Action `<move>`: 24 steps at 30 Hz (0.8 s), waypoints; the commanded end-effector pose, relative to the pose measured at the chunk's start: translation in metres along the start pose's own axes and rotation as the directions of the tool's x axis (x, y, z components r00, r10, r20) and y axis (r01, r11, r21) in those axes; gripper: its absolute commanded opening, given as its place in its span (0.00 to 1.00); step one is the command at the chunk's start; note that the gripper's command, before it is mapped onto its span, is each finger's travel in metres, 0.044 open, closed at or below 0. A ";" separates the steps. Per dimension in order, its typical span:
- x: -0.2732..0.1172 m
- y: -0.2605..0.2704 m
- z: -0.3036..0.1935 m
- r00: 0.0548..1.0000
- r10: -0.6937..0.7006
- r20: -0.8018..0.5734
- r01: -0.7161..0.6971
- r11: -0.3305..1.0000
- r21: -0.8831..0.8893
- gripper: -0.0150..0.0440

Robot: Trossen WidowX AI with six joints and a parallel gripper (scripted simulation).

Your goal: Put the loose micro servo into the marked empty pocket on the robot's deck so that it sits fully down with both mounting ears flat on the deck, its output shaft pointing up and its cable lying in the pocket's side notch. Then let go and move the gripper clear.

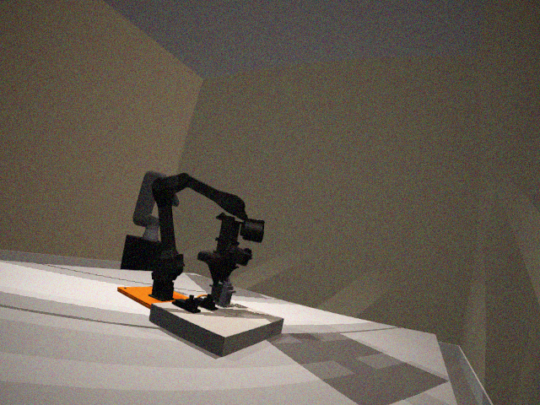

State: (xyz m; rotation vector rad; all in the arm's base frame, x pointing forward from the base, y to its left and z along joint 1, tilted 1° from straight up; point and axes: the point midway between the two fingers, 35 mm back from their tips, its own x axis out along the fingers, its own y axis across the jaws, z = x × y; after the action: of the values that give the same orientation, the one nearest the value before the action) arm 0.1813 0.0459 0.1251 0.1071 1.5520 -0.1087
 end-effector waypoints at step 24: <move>0.023 0.000 0.000 1.000 0.000 0.000 0.000 1.000 0.005 0.25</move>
State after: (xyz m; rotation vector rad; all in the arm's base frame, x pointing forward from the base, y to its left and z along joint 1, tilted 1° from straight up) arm 0.1816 0.0460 0.1047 0.1105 1.5528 -0.1099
